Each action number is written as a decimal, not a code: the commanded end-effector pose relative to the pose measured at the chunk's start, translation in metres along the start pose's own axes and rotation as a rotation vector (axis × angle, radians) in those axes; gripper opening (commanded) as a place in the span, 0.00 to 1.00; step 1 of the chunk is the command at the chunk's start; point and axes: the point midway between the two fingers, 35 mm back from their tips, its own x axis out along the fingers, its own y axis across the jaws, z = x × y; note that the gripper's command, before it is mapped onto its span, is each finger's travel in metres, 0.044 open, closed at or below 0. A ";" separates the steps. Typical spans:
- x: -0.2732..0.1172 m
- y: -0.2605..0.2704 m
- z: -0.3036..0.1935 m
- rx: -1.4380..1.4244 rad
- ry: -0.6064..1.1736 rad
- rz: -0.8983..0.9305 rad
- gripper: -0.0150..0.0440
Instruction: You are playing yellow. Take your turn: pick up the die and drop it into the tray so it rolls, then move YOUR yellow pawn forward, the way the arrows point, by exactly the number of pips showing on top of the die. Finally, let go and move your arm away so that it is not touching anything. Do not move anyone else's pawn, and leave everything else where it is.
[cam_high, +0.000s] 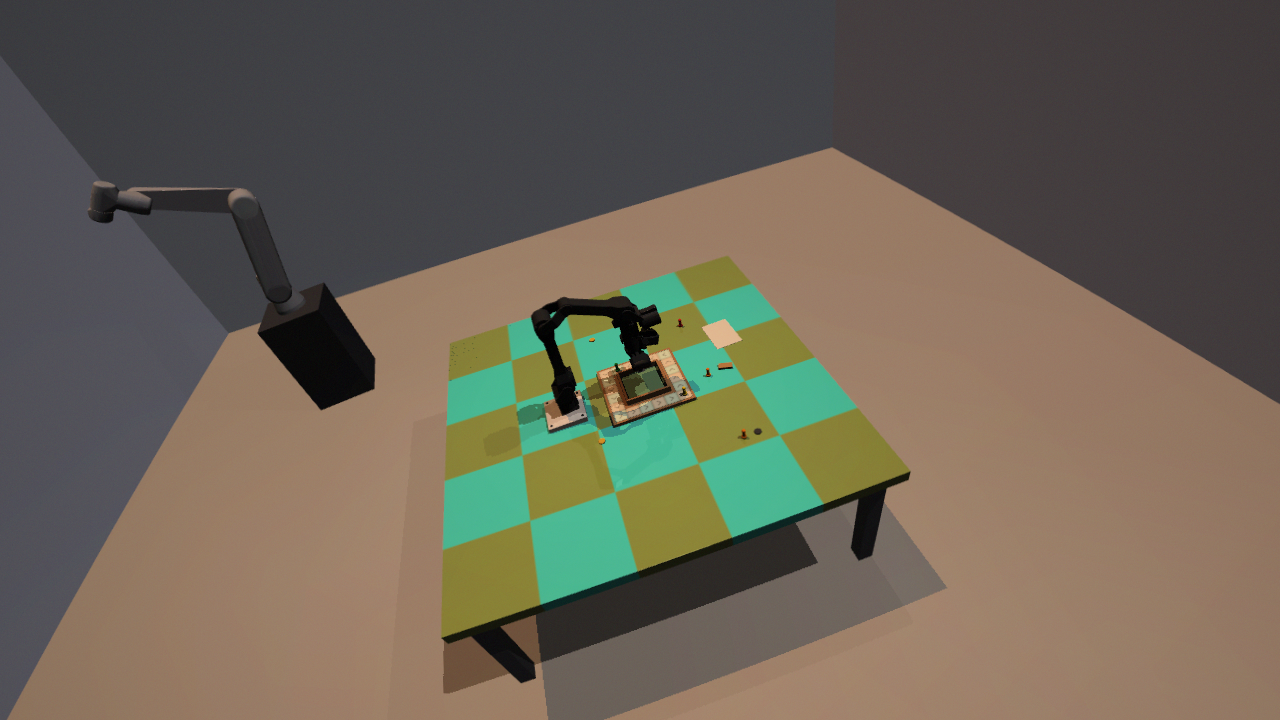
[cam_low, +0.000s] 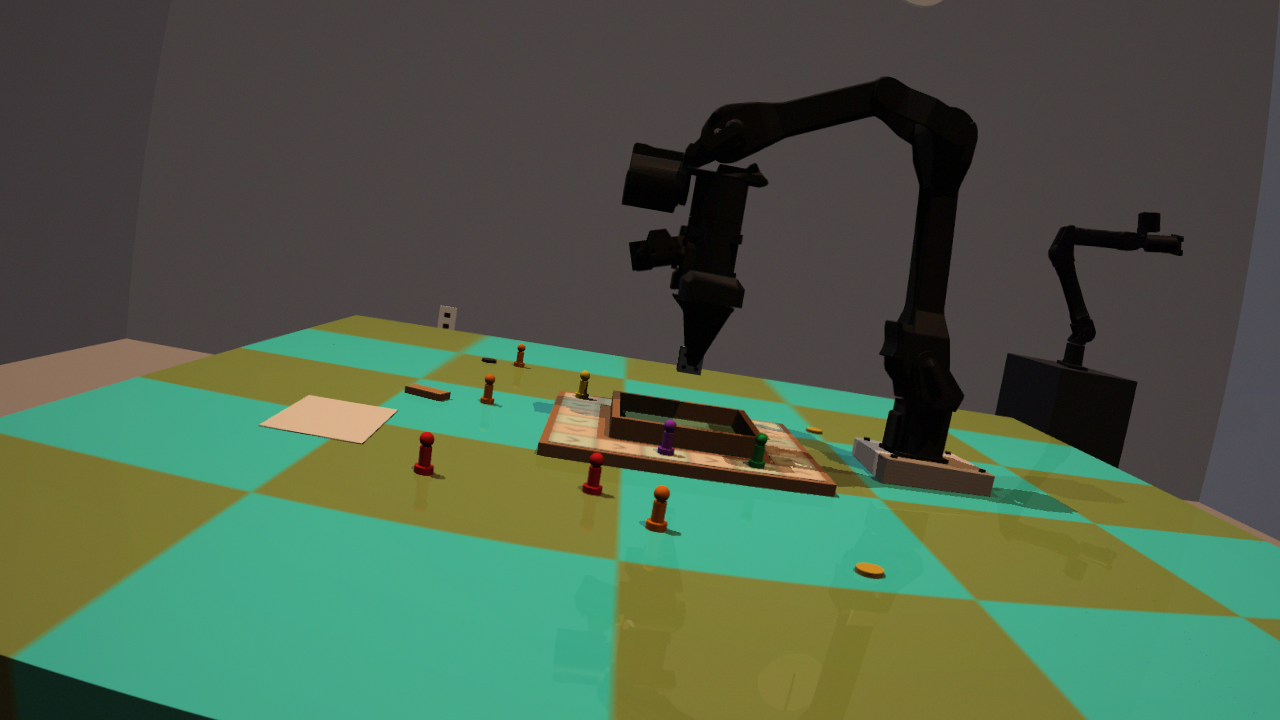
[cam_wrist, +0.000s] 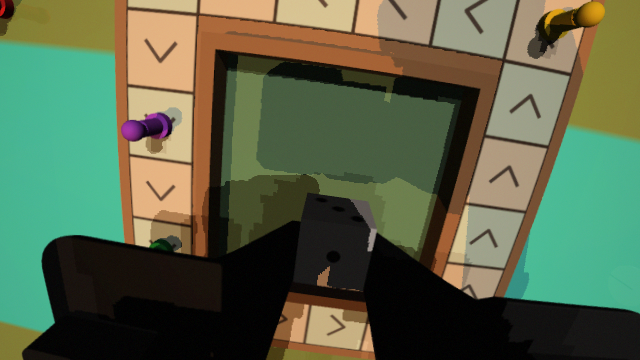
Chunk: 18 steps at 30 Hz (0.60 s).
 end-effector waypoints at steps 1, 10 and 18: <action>0.000 0.001 0.000 0.010 -0.074 0.004 0.25; 0.005 0.001 0.004 0.008 -0.379 0.004 0.25; 0.007 0.001 0.005 0.008 -0.651 0.001 0.25</action>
